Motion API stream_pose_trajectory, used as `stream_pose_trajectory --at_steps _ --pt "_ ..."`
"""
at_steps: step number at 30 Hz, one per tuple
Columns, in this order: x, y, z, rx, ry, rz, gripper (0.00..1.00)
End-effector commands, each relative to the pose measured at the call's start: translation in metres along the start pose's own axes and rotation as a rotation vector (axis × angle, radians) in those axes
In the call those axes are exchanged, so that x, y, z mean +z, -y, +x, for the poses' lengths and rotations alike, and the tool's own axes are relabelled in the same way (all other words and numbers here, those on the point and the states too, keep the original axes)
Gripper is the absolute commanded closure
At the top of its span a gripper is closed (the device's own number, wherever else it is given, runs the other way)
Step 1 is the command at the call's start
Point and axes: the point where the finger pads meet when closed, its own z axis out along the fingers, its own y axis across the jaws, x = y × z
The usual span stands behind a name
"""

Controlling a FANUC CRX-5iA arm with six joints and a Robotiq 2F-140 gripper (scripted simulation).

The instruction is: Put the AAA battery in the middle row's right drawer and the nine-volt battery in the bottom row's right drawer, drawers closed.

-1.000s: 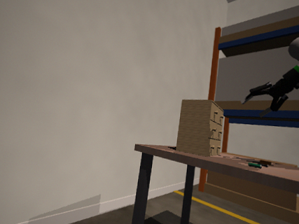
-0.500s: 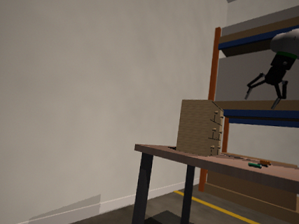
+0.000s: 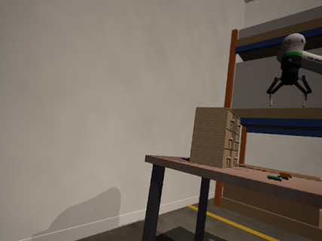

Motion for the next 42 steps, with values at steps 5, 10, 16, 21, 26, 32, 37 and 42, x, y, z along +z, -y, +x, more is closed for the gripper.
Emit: stream_pose_trajectory --at_steps 5,10,16,21,26,32,37,42 --pt "-0.001 -0.002 0.002 0.032 0.022 -0.042 0.00" --pt "0.000 -0.002 0.002 0.038 0.022 -0.042 0.00" --pt "0.007 -0.001 0.002 0.144 0.018 -0.043 0.00" --pt "0.034 0.001 0.002 0.447 0.010 -0.045 0.00" --pt "0.070 0.001 0.001 0.633 0.005 -0.053 0.00" --pt "0.097 -0.001 0.000 0.827 -0.003 -0.065 0.00" --pt "0.105 -0.002 -0.001 1.048 -0.010 -0.073 0.00" --pt "0.105 -0.002 -0.001 1.245 -0.011 -0.069 0.00"
